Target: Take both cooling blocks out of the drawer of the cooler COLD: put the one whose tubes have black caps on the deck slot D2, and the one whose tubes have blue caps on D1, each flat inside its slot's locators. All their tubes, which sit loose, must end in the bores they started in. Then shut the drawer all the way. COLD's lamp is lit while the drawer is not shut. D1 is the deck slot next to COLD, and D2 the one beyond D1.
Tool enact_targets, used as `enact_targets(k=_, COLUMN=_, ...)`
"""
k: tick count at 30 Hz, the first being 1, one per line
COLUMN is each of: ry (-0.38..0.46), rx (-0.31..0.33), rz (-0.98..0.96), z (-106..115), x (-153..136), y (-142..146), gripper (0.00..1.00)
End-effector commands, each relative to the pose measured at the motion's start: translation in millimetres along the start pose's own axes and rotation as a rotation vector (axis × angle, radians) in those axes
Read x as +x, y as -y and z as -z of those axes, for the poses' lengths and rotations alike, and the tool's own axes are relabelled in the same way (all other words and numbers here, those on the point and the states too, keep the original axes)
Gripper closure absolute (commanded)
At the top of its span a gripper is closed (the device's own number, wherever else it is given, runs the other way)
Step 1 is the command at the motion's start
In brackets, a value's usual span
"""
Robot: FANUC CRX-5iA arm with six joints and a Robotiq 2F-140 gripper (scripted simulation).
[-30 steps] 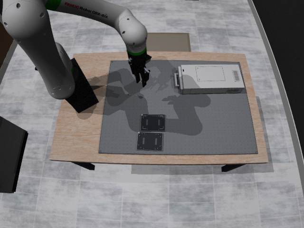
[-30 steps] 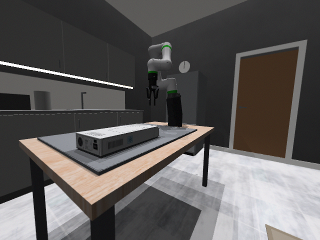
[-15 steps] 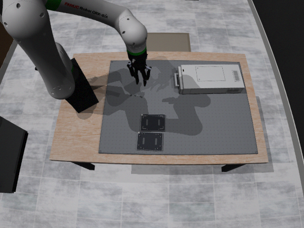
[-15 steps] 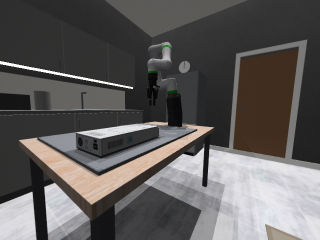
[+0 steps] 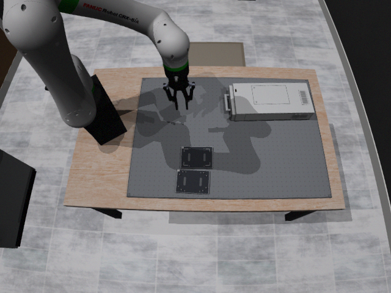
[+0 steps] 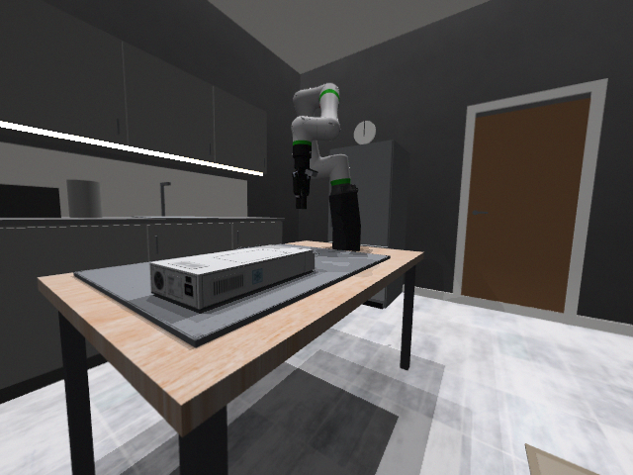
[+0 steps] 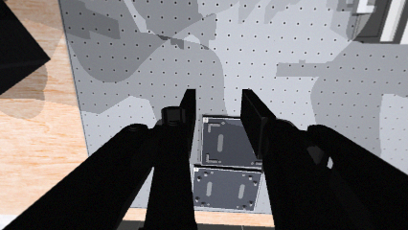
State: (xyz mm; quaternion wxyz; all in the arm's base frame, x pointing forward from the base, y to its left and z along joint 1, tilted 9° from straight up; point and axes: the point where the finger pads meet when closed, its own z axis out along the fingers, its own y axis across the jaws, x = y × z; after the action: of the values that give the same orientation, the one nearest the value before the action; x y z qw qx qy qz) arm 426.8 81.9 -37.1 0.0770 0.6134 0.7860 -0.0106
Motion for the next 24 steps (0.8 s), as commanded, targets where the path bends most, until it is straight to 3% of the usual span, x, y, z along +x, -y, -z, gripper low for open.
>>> enact_targets(k=1, ry=-0.002, rx=0.001, rz=0.003, z=0.3, x=-0.1, y=-0.4, gripper=0.66)
enact_targets(k=14, ry=-0.002, rx=0.001, rz=0.003, z=0.3, x=-0.1, y=-0.5, gripper=0.66)
enact_targets(k=24, ry=-0.002, rx=0.001, rz=0.003, z=-16.9, x=20.2, y=-30.3, gripper=0.66)
